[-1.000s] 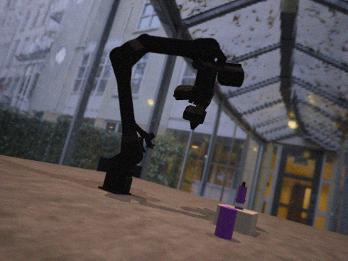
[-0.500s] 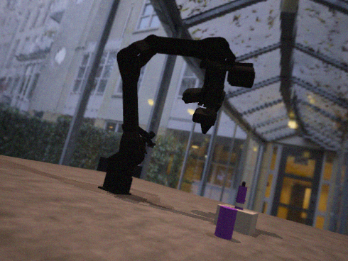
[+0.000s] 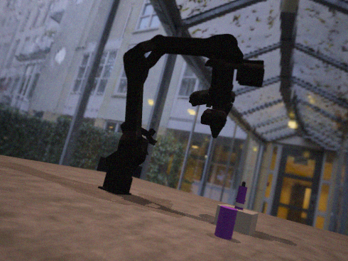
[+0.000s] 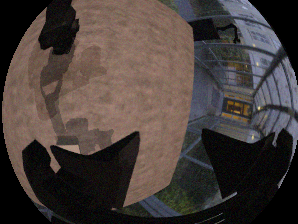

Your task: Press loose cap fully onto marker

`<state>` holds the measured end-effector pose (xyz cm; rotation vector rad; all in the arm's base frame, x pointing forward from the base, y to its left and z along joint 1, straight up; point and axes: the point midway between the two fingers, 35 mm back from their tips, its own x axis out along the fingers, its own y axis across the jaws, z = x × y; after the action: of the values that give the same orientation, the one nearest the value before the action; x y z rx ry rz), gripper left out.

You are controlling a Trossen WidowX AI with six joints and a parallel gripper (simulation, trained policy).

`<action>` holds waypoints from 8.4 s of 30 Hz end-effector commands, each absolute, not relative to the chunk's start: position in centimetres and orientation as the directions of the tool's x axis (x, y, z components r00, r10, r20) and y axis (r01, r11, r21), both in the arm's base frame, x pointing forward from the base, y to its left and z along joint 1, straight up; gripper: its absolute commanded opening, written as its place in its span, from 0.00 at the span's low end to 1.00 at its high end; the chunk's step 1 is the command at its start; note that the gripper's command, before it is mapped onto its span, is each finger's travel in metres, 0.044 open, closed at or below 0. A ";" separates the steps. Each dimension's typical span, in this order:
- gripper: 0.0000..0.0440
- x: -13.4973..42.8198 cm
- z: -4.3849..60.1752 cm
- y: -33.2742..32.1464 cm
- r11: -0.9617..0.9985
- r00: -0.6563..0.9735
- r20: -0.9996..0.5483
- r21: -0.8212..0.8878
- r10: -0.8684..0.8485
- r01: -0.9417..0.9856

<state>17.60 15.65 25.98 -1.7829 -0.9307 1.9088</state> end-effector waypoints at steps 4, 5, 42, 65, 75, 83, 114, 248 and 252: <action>0.72 19.4 25.4 14.2 -0.734 -0.099 -0.752 -0.658 0.651 0.166; 0.72 19.6 25.3 14.0 -0.738 -0.094 -0.755 -0.655 0.649 0.165; 0.72 26.6 21.8 4.4 -0.842 0.022 -0.852 -0.521 0.523 -0.141; 0.72 29.0 18.9 -2.2 -0.869 0.008 -0.911 -0.395 0.412 -0.299; 0.71 29.9 17.4 -4.8 -0.877 -0.012 -0.933 -0.333 0.359 -0.347; 0.70 30.6 16.0 -6.7 -0.884 -0.030 -0.948 -0.284 0.317 -0.371; 0.63 32.6 9.2 -9.3 -0.943 -0.120 -0.984 -0.085 0.130 -0.322; 1.00 27.3 11.8 4.7 -0.990 -0.160 -0.985 -0.082 0.063 0.113; 1.00 27.6 13.0 4.8 -0.989 -0.117 -0.990 -0.090 0.076 0.114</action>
<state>27.40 4.73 12.27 -2.0727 -0.2105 2.3893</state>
